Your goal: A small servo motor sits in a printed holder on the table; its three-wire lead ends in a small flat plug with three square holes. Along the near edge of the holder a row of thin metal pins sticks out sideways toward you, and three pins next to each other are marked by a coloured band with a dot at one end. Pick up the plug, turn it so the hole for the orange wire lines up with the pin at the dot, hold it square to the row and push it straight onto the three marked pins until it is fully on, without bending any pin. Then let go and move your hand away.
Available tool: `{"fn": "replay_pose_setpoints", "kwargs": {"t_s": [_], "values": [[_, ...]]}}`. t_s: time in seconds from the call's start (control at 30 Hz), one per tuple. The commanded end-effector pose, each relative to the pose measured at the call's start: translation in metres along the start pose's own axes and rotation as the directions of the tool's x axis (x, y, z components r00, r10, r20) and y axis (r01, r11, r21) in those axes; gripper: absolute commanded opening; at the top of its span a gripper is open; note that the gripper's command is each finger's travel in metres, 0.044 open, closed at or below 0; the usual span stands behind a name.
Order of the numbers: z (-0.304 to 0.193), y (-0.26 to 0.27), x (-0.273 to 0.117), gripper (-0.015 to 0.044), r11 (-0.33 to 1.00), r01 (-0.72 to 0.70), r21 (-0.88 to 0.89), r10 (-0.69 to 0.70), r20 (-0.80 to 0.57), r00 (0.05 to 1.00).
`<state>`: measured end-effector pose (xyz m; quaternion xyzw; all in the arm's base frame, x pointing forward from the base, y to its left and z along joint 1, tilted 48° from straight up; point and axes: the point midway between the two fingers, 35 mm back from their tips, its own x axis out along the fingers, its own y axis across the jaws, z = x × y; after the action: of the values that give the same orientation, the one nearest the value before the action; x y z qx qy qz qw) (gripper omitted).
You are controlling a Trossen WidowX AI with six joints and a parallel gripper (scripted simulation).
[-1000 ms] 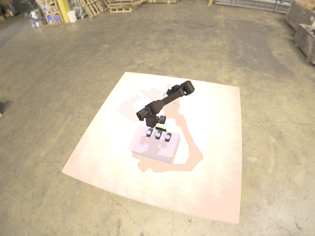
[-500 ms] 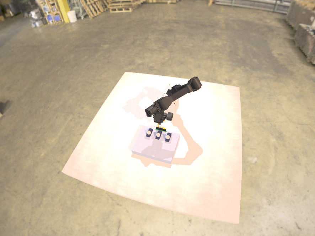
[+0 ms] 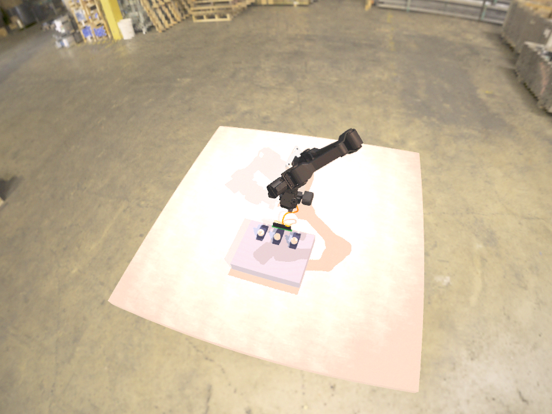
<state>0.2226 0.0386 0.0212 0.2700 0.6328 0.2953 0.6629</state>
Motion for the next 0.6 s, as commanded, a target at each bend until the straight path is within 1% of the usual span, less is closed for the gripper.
{"fn": "replay_pose_setpoints", "kwargs": {"t_s": [0.0, 0.13, 0.33, 0.57], "values": [[-0.008, 0.004, 0.003, 0.0, 1.0, -0.007, 0.013, 0.007, 0.003, 1.0], [-0.008, 0.004, 0.014, 0.0, 1.0, -0.005, 0.013, 0.005, 0.003, 1.0], [-0.008, 0.004, 0.04, 0.0, 1.0, -0.008, 0.013, 0.008, 0.003, 1.0], [-0.006, 0.005, 0.042, 0.0, 1.0, -0.009, 0.013, 0.009, 0.003, 1.0]]}}
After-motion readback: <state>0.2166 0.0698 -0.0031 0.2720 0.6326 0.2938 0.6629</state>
